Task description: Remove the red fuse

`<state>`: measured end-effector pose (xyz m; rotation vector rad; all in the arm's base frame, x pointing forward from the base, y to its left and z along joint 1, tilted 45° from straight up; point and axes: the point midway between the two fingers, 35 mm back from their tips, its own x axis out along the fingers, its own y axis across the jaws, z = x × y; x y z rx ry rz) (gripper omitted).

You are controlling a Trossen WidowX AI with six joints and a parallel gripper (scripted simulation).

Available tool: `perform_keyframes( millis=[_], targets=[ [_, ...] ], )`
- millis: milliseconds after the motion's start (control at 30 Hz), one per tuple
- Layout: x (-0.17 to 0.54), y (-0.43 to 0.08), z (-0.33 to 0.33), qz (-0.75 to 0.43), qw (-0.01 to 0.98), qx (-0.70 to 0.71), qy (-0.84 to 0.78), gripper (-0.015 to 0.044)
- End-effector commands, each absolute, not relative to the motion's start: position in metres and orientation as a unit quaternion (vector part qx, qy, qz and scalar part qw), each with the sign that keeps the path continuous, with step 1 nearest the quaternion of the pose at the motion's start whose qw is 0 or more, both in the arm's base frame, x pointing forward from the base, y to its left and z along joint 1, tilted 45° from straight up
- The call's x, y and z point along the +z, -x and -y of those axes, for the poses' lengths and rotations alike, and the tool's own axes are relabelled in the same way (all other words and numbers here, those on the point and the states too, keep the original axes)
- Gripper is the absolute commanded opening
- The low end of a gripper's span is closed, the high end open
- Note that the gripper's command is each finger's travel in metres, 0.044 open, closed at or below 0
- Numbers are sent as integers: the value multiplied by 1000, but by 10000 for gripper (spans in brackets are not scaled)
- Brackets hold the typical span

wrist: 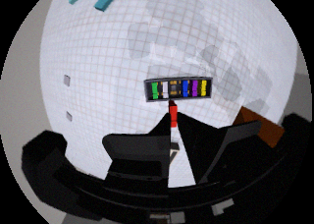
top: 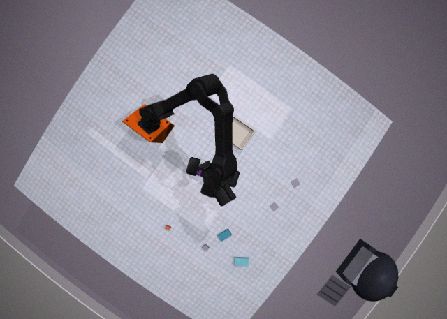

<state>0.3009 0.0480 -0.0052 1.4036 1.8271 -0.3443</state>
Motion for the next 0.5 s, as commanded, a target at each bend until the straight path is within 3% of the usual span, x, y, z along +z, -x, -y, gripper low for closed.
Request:
perform_keyframes(
  millis=[0, 467],
  targets=[
    [16, -304, -68, -718, 398, -136, -554, 0],
    [86, -288, -138, -718, 397, -132, -556, 0]
  ],
)
